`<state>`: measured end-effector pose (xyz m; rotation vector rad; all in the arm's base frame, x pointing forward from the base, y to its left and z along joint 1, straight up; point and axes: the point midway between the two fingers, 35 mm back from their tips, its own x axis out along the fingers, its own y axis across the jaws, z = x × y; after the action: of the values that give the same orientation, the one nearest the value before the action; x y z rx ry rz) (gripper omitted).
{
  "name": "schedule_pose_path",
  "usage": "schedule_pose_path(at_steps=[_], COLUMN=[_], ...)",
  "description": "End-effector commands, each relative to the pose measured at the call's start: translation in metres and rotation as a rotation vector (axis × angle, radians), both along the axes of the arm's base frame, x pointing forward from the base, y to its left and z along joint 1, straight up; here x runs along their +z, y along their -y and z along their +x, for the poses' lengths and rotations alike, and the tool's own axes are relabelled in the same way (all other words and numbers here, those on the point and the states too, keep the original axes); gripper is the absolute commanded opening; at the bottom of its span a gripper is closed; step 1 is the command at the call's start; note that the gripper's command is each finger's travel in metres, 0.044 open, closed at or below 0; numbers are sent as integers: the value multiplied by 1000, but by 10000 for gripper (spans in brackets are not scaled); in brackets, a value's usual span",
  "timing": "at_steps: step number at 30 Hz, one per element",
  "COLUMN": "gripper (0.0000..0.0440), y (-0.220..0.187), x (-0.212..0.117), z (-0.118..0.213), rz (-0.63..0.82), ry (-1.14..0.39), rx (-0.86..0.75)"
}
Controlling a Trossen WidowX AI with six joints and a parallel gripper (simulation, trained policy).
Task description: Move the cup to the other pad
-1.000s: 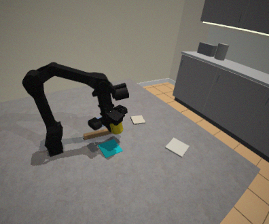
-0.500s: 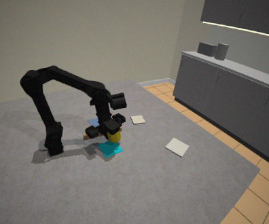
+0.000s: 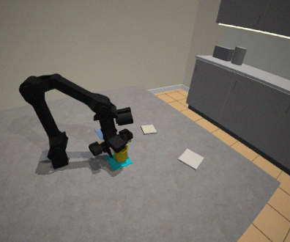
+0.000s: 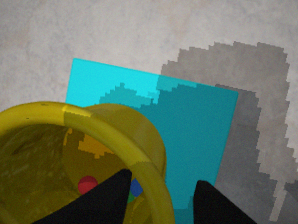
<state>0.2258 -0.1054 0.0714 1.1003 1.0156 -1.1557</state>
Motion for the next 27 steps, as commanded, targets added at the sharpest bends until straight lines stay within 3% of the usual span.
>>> schedule_pose_path(at_steps=[1,10,27], gripper=[176,199,282], y=[2,1,2], x=[3,13,49], z=[3,-2,-13], rz=[-3,8,5], ry=[43,97,203], rx=[-8,-13,-51])
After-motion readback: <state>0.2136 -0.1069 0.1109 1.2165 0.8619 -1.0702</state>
